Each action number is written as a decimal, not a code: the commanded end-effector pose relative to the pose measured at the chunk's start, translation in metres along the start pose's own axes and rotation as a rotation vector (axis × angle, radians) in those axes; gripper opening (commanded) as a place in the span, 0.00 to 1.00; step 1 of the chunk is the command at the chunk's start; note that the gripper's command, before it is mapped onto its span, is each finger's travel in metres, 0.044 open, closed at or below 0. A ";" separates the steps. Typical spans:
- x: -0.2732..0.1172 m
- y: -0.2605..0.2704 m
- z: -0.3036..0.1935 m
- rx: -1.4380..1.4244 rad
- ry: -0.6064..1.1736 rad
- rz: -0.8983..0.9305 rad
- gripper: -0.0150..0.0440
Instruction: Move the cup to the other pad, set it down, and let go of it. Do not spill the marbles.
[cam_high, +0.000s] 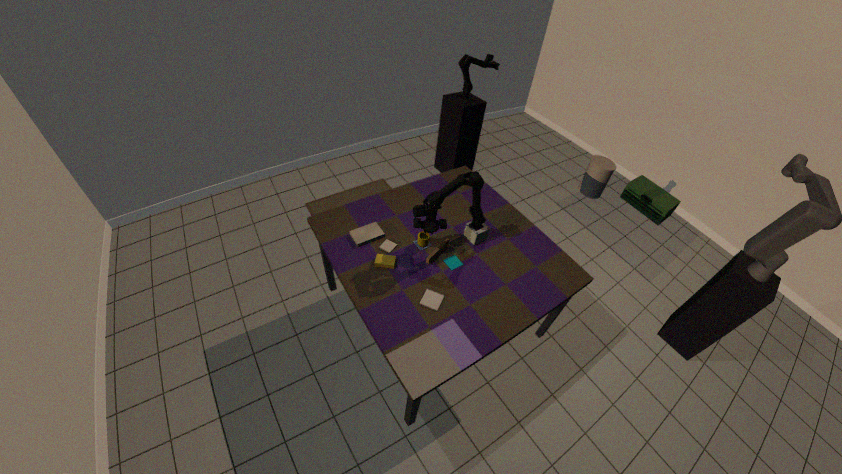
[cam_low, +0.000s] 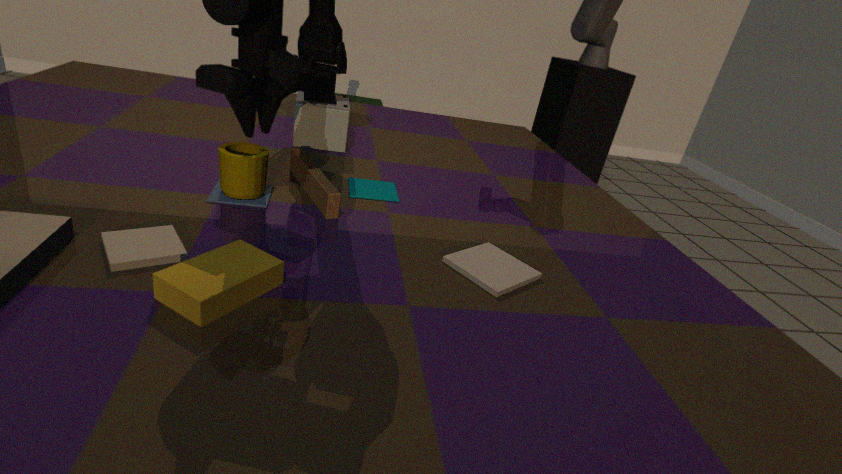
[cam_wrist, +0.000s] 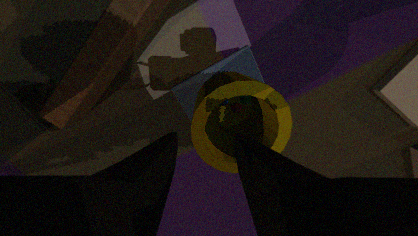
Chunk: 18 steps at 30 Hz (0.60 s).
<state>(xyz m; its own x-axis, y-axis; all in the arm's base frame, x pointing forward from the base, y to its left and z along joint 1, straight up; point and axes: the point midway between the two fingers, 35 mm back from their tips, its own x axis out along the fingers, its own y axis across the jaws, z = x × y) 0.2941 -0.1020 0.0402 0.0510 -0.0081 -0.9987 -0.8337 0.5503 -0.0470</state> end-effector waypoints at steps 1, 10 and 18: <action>0.010 0.003 -0.002 -0.005 0.008 0.017 0.54; 0.025 0.003 -0.002 -0.005 0.008 0.017 0.54; 0.038 0.004 -0.003 -0.005 0.008 0.017 0.54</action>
<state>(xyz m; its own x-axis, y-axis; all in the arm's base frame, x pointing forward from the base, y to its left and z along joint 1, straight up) 0.2950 -0.1031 0.0106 0.0495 -0.0077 -0.9987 -0.8338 0.5502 -0.0455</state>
